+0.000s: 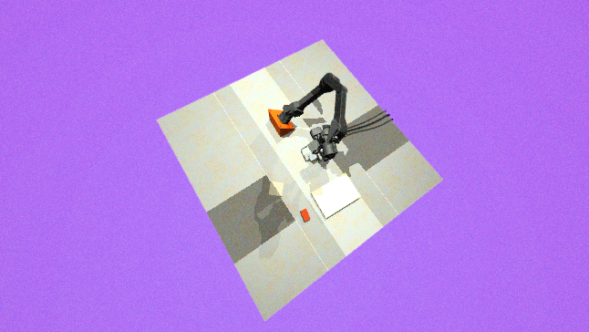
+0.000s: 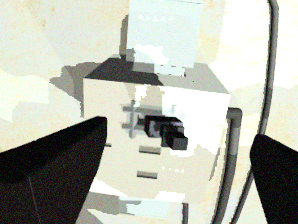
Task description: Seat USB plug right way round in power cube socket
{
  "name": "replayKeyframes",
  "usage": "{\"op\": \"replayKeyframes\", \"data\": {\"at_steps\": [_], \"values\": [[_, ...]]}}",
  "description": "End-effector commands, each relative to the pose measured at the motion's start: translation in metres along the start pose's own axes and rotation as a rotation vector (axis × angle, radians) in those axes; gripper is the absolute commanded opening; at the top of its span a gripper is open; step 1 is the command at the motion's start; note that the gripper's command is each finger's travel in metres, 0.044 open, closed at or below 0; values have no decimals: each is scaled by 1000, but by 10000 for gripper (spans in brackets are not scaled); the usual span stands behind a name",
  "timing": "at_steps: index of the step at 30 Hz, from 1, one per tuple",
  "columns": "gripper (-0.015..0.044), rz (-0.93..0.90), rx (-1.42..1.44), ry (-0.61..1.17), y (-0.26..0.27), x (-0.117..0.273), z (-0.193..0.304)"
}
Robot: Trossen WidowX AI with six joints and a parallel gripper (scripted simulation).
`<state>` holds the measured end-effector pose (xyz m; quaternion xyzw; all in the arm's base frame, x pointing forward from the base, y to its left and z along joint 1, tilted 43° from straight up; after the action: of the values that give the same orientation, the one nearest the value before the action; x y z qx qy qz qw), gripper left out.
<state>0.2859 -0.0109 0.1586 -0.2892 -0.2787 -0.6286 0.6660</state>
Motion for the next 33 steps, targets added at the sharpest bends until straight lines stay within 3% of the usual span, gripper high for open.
{"op": "replayKeyframes", "data": {"at_steps": [1,7,13,33], "values": [[204,-1,1,0,0,0,0],[46,-1,1,0,0,0,0],[6,-1,1,0,0,0,0],[0,-4,3,-1,1,4,0]]}}
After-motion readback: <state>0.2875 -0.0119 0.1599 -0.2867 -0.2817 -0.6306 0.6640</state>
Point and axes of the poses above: the point midway between the two fingers, 35 mm back from their tips, its own x axis back along the fingers, its own y axis across the jaws, z = x × y, the point moved 7 cm from there along x, back along the fingers, and after that the axes turned 3 degrees about x, right-handed, at the moved point
